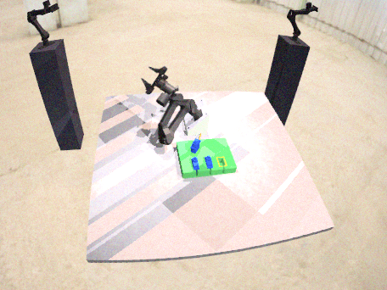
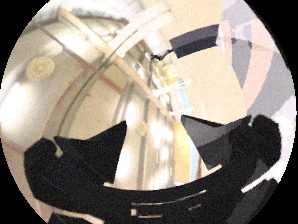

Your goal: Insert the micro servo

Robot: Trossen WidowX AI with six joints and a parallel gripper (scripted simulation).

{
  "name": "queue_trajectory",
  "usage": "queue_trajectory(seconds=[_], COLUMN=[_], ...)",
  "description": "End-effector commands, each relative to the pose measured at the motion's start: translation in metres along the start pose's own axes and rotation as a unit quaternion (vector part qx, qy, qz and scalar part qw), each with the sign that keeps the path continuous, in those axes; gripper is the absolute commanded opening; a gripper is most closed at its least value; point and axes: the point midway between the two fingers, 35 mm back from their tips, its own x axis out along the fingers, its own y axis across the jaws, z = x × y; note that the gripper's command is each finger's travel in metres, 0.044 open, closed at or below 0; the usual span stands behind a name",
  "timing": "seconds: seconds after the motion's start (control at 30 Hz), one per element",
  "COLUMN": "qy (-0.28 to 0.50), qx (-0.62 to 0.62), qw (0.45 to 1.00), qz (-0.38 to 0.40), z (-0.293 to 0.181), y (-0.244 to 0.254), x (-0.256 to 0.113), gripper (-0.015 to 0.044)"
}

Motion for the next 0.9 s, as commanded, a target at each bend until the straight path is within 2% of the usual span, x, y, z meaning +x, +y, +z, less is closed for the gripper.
queue_trajectory(seconds=[0.0, 0.13, 0.43, 0.87], qy=[-0.001, -0.013, -0.053, -0.084], qx=[0.0, 0.005, 0.018, 0.024], qw=[1.0, 0.999, 0.984, 0.924], qz=[0.002, 0.034, 0.169, 0.372], z=[0.0, 0.006, 0.023, 0.037], y=[0.001, 0.016, 0.078, 0.168], x=[0.0, 0.003, 0.003, -0.03], gripper=[0.0426, 0.044, 0.044, 0.044])
